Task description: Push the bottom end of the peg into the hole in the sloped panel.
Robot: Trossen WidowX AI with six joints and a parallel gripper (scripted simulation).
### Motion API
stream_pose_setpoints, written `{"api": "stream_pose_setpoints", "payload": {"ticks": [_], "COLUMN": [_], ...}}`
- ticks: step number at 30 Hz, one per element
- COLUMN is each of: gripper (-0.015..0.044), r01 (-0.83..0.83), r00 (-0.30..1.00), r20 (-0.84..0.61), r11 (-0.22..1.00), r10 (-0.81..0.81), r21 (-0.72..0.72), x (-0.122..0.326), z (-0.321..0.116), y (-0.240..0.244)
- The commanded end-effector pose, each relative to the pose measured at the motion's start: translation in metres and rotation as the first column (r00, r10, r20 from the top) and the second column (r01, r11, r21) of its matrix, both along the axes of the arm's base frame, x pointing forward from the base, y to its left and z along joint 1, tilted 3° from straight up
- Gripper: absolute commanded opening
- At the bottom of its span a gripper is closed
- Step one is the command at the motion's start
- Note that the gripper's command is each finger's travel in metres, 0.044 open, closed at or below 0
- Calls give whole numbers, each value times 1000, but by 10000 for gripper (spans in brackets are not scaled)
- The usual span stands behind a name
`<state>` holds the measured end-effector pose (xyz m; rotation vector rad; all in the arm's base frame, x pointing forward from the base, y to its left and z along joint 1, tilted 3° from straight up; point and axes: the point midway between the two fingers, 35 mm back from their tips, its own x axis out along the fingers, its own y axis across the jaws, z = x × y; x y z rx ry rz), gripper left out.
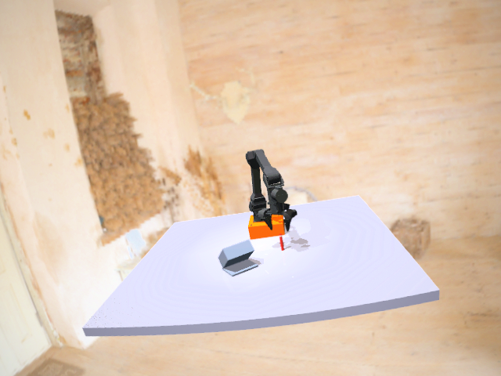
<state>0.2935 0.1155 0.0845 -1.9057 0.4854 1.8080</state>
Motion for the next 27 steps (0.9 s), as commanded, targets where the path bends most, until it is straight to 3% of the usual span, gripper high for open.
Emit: {"api": "stream_pose_setpoints", "payload": {"ticks": [1,27], "gripper": [440,440], "r01": [-10,-10], "r00": [1000,1000], "r20": [-8,-8], "r11": [1000,1000], "r10": [10,10], "r21": [2,2], "x": [-3,1], "z": [-1,-43], "y": [1,3]}}
